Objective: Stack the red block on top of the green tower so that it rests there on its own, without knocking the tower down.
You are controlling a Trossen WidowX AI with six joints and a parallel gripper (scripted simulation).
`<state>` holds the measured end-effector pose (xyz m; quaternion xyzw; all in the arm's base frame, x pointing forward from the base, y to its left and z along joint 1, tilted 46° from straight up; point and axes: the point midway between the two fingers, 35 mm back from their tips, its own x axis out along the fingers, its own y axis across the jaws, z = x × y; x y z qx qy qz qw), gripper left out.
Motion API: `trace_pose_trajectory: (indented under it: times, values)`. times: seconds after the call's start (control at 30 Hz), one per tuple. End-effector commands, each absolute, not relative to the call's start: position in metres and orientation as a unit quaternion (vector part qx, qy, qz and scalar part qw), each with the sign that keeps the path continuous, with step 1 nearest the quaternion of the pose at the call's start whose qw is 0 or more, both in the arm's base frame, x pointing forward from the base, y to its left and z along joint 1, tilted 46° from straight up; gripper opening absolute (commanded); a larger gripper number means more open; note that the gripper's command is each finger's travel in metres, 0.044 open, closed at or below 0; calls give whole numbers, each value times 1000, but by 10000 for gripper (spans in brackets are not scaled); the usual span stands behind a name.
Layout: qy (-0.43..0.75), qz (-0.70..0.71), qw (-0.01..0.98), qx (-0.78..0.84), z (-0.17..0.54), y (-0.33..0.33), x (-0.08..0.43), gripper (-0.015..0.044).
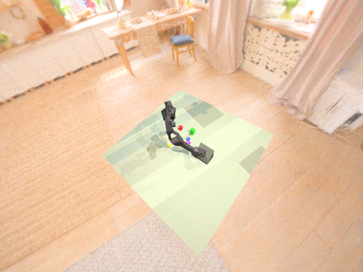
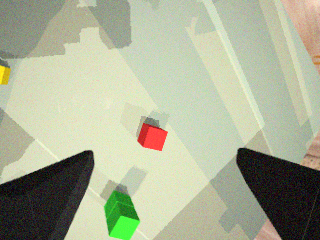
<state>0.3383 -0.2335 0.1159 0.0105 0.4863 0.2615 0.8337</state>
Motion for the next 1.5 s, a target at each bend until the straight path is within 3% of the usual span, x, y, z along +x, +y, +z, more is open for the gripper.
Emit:
trace_pose_trajectory:
  times: [0.0,0.7,1.47]
  values:
    - [502,264,822,47,97,-235,345,440]
    - [575,304,731,208,-35,-220,361,440]
    - [576,305,728,213,-74,-178,366,440]
